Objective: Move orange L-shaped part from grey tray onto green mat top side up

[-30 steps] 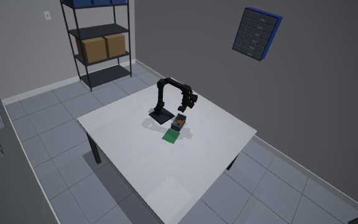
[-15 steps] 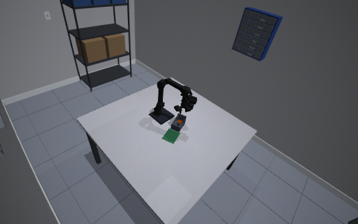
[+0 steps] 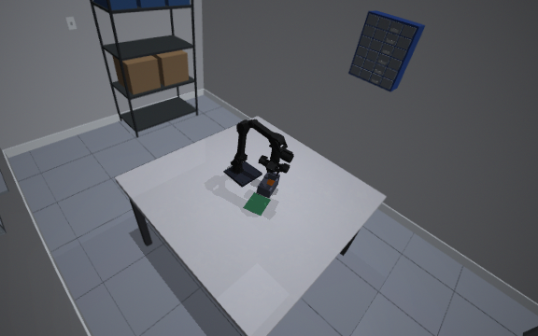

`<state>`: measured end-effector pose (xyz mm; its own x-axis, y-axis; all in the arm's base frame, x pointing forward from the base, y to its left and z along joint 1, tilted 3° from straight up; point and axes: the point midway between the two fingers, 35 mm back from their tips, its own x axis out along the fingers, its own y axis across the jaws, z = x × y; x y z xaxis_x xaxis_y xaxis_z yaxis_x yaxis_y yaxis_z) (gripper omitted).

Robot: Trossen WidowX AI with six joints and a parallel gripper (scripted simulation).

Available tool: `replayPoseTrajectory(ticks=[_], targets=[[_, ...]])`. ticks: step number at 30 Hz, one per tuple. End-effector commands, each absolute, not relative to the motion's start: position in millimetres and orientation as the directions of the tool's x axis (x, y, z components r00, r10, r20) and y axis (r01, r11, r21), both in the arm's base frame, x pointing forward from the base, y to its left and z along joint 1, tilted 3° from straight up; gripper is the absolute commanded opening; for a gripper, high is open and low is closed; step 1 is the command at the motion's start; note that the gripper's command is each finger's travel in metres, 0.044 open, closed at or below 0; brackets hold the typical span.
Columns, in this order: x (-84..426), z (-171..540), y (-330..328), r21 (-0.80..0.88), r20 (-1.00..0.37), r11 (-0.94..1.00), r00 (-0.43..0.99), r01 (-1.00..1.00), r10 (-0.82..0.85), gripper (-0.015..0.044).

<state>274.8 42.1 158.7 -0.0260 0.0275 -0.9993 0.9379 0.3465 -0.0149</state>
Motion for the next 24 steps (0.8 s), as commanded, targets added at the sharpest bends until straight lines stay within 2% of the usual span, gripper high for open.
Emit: replayPoseTrajectory(ticks=[1, 24], targets=[[275.3, 150.7, 41.0, -0.022, -0.999, 0.317, -0.031, 0.948, 0.024, 0.028], [274.6, 105.2, 42.3, -0.022, -0.999, 0.317, -0.031, 0.948, 0.024, 0.028]])
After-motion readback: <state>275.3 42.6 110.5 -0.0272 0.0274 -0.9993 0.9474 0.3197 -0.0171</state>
